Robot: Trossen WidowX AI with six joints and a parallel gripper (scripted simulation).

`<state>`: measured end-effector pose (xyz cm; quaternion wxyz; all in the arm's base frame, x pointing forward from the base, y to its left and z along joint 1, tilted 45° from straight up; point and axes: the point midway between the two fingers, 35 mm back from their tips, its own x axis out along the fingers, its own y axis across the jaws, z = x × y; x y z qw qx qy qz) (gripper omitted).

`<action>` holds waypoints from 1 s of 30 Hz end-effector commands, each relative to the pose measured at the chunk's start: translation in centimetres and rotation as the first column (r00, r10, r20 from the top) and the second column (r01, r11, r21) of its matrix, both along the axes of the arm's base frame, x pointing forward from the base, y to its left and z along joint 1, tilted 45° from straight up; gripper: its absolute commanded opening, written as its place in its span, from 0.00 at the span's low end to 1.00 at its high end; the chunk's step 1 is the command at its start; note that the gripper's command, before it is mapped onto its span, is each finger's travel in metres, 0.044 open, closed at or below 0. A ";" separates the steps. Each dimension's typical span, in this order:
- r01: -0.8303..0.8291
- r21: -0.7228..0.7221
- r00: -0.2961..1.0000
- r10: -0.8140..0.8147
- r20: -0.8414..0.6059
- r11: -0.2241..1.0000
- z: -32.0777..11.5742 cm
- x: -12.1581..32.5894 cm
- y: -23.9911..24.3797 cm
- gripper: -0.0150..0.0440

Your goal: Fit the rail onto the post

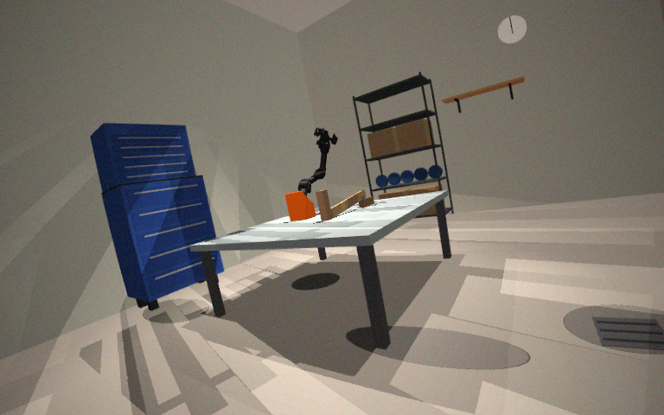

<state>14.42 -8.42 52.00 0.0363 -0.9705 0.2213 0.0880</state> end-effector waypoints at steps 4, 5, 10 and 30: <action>-0.128 -0.144 0.985 0.108 -0.137 0.981 -1.4 2.2 -1.7 1.00; -0.187 -0.198 0.970 0.149 -0.191 0.962 -2.1 3.1 -2.3 1.00; -0.501 -0.416 0.839 0.307 -0.449 0.759 -5.9 8.0 -4.4 1.00; -0.787 -0.432 0.355 0.249 -0.901 -0.441 -20.9 19.7 -3.9 1.00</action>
